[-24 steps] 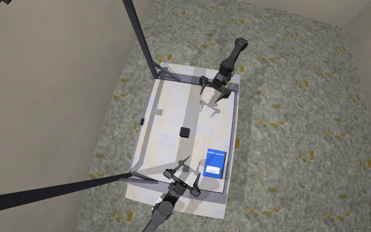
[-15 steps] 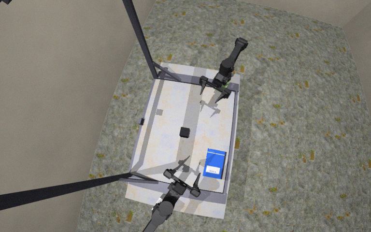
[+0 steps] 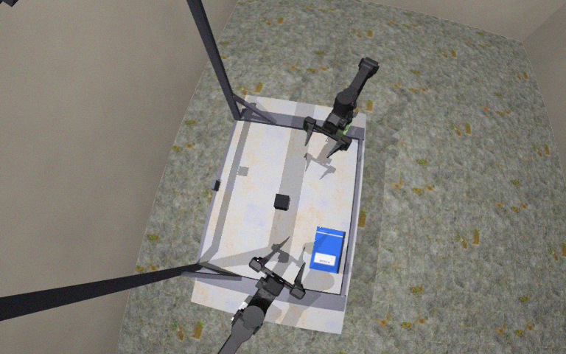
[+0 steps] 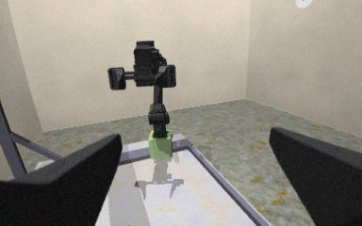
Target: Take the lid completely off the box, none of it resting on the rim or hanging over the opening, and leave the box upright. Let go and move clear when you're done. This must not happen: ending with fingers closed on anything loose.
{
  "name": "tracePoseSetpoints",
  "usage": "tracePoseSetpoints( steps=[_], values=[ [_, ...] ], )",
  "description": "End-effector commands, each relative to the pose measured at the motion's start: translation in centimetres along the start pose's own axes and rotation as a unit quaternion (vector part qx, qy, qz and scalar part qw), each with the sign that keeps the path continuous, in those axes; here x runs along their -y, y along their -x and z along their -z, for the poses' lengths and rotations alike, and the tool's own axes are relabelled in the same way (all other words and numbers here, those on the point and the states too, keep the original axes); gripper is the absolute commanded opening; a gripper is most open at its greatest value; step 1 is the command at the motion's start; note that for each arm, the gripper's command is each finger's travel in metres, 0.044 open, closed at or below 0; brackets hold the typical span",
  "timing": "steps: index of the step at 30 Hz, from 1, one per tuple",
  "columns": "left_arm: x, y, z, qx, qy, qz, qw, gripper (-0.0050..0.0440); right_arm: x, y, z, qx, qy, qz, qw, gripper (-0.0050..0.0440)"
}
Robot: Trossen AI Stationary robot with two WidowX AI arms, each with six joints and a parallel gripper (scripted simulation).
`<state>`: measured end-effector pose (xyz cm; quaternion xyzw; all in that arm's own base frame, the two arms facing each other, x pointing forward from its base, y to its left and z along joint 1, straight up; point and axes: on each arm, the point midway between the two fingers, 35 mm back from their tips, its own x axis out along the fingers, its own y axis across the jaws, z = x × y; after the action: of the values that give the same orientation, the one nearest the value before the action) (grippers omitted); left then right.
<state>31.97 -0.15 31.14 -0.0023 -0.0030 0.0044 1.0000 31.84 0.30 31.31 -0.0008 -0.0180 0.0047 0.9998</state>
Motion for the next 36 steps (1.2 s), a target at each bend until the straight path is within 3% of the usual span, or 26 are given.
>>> tracePoseSetpoints(
  steps=[1, 8, 10, 19, 25, 27, 36],
  values=[
    [0.5, -1.0, 0.5, -0.028, 0.011, -0.008, 0.999, 0.0421, -0.9, -0.8, 2.8, -0.025, 0.005, -0.014, 1.000, 0.0440],
    [2.3, -5.2, 7.0, -0.195, 0.043, -0.048, 0.979, 0.0421, -4.0, -3.3, 10.9, -0.088, 0.016, -0.063, 0.994, 0.0440],
    [2.3, -5.2, 7.0, -0.195, 0.043, -0.048, 0.979, 0.0421, -4.0, -3.3, 10.9, -0.088, 0.016, -0.063, 0.994, 0.0440],
    [4.2, -10.1, 14.0, -0.365, 0.075, -0.085, 0.924, 0.0421, -7.4, -6.6, 18.3, -0.139, 0.027, -0.111, 0.984, 0.0440],
    [4.9, -13.2, 17.9, -0.445, 0.095, -0.108, 0.884, 0.0421, -9.5, -8.5, 23.6, -0.180, 0.035, -0.141, 0.973, 0.0440],
    [4.9, -13.2, 17.9, -0.445, 0.095, -0.108, 0.884, 0.0421, -9.5, -8.5, 23.6, -0.180, 0.035, -0.141, 0.973, 0.0440],
    [5.9, -16.4, 22.7, -0.543, 0.112, -0.131, 0.822, 0.0421, -12.2, -10.9, 31.2, -0.237, 0.044, -0.180, 0.954, 0.0440]
  ],
)
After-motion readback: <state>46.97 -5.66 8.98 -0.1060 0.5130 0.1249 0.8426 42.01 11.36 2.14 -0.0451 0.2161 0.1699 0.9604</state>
